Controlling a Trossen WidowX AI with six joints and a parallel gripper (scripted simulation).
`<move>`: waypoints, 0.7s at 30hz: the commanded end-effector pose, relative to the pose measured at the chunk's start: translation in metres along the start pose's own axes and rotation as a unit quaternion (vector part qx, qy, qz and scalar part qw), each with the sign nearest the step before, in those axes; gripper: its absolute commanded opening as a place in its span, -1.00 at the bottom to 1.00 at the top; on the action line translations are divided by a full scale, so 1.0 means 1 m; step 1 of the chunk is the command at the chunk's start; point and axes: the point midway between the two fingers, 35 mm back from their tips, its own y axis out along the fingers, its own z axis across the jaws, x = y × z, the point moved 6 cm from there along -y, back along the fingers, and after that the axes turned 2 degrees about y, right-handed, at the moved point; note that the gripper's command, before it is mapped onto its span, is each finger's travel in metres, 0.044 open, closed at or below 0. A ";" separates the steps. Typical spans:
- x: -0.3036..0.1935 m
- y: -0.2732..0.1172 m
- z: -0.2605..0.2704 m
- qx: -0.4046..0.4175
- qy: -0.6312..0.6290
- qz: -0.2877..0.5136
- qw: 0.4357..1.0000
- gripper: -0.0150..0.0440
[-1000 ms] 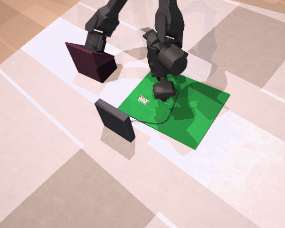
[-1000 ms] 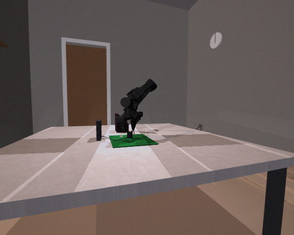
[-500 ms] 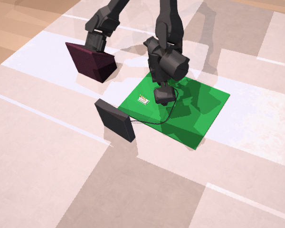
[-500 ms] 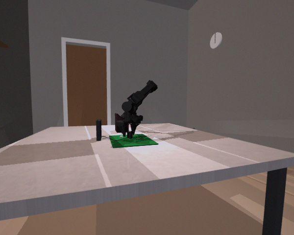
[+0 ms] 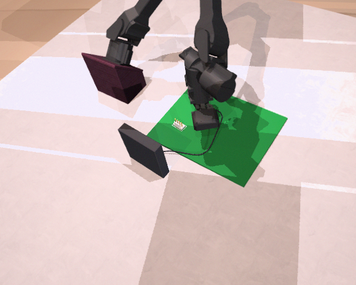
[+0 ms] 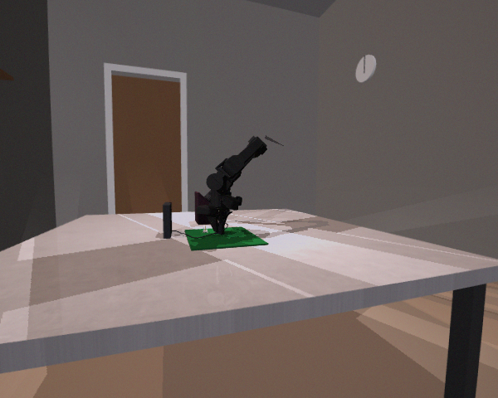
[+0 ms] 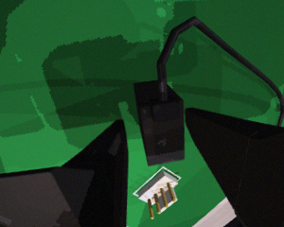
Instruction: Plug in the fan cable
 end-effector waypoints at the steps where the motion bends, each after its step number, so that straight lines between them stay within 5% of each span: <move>1: 0.000 -0.001 0.000 -0.001 0.000 0.000 1.000 -0.16; 7: 0.000 -0.001 0.000 -0.001 0.000 0.000 1.000 -0.49; 12: 0.000 -0.047 -0.001 0.001 0.004 -0.001 1.000 -0.49; 21: -0.012 -0.050 -0.002 0.000 0.063 -0.001 0.998 -0.49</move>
